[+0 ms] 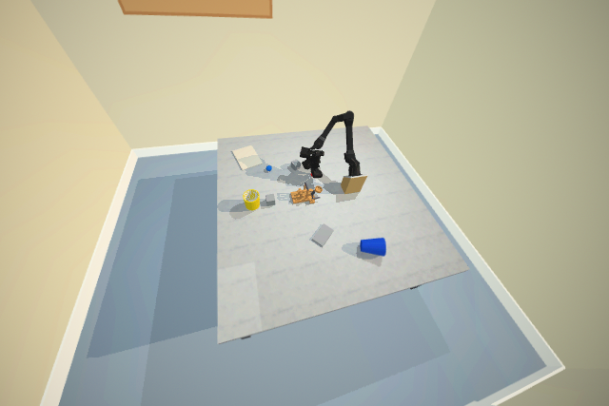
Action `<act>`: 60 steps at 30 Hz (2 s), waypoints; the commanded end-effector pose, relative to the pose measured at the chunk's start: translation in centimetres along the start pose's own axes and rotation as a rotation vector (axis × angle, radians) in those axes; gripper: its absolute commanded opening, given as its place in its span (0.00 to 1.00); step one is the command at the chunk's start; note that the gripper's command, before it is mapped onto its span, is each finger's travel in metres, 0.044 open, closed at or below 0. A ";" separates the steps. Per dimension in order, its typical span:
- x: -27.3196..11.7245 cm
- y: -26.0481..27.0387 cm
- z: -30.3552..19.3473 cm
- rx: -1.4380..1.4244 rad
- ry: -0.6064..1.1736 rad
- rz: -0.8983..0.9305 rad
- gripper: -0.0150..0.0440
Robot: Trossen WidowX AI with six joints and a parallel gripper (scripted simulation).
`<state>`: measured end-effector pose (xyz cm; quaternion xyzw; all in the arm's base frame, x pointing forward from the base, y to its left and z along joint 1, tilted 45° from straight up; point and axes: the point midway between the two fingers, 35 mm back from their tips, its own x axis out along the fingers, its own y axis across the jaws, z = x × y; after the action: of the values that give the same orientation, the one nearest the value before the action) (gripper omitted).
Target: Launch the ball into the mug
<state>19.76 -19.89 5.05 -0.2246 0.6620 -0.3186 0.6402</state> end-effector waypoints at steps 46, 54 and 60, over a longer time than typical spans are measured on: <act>-11.9 3.9 2.0 -0.035 0.071 0.038 0.25; -11.3 7.1 2.8 -0.050 0.124 0.053 0.25; -10.7 9.3 2.9 -0.046 0.178 0.053 0.25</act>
<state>24.12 -7.02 7.23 -0.1995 0.7207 -0.3009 0.5918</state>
